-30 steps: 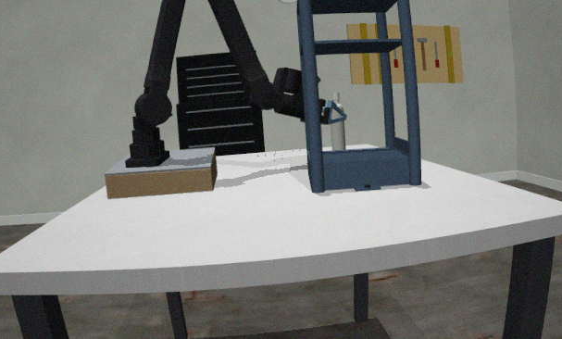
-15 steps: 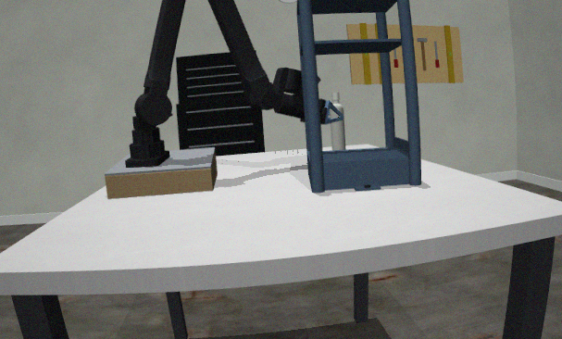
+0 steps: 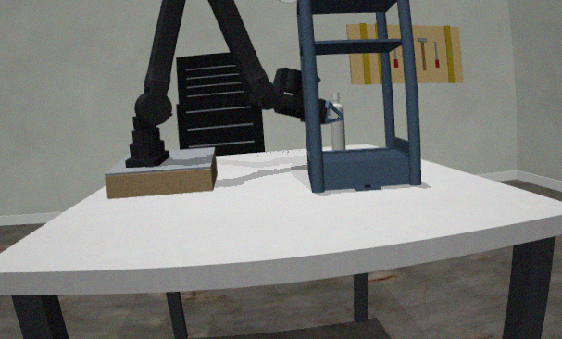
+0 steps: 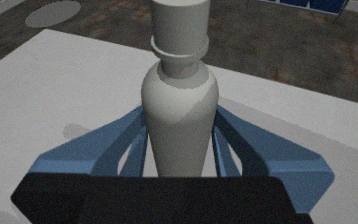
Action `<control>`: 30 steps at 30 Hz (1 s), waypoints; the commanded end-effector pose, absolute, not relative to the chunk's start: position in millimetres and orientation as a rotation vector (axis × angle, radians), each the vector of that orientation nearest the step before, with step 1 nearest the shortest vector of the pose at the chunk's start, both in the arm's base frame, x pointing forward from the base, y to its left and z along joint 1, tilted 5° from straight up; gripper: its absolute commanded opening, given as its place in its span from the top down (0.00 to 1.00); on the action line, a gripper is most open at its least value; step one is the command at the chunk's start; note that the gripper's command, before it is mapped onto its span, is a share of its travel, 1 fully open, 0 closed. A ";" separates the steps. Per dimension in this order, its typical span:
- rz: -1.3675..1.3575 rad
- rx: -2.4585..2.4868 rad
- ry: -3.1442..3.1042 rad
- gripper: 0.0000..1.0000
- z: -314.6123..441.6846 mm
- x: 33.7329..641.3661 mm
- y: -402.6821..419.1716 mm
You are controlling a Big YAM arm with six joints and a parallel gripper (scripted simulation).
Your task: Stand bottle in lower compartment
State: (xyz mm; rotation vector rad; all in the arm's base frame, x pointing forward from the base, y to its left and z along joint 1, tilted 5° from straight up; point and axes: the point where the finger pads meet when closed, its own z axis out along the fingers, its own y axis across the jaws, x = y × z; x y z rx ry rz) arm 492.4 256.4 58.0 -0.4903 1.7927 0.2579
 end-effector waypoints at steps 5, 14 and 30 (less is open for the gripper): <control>0.250 -0.474 1.778 0.74 64.7 505.1 253.7; 0.250 -0.474 1.778 0.74 65.0 505.1 253.7; 0.260 -0.471 1.753 0.74 104.8 506.0 261.7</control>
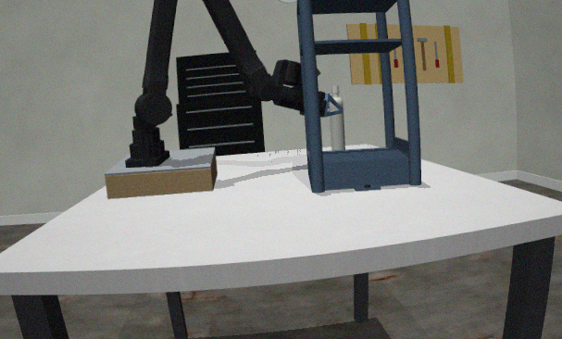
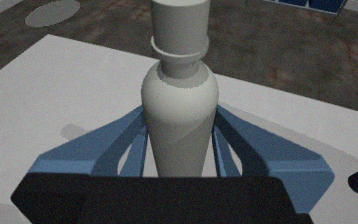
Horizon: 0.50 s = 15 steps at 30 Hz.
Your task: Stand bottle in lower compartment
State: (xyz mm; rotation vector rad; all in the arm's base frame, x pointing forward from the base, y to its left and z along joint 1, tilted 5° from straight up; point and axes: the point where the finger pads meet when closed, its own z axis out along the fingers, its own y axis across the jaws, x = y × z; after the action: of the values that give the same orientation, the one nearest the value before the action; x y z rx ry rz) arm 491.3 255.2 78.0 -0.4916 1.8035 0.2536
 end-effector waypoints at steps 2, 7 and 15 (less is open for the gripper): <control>0.263 -0.472 1.750 0.74 109.1 505.8 263.5; 0.268 -0.474 1.746 0.74 111.1 505.7 266.9; 0.272 -0.474 1.740 0.74 109.3 506.0 269.1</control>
State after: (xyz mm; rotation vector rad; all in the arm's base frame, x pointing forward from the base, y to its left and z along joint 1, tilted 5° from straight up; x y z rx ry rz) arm 491.0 254.9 84.4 -0.4907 1.8025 0.2529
